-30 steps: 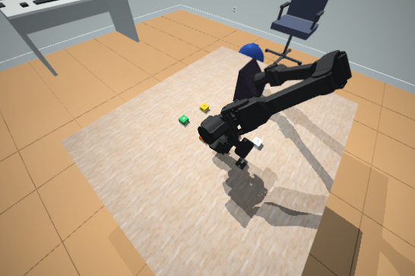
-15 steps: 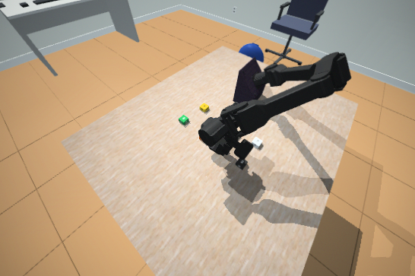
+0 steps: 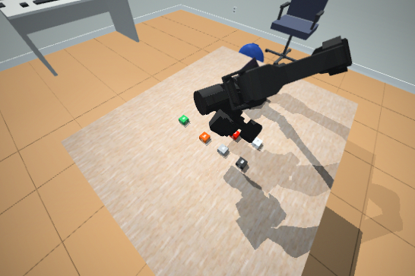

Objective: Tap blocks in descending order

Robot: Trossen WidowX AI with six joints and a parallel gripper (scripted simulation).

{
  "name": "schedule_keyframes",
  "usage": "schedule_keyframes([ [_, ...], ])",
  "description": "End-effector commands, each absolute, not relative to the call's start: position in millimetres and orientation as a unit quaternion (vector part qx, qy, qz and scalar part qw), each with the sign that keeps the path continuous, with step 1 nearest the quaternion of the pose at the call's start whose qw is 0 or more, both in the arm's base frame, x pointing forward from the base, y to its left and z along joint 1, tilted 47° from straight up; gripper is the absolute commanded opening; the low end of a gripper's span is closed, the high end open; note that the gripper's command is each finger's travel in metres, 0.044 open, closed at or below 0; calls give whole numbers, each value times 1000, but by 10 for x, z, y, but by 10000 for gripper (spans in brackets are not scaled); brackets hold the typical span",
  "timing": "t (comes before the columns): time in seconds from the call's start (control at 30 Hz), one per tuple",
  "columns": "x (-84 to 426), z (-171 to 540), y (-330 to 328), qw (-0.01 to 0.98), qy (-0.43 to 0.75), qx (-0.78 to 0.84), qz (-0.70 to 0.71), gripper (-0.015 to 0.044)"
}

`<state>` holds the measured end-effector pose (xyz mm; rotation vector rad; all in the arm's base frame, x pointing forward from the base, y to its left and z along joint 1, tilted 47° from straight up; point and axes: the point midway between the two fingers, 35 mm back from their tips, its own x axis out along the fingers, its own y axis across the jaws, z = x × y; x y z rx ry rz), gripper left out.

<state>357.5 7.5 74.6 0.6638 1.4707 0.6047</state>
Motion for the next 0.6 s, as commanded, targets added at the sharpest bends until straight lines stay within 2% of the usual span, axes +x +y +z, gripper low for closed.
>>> schedule_keyframes([
  [0.0,3486,758,77,645,654,287,270,20],
  [0.3,2644,729,62,643,656,288,269,20],
  [0.43,2641,648,137,644,656,288,268,20],
  [0.57,2636,239,578,644,656,289,269,20],
])
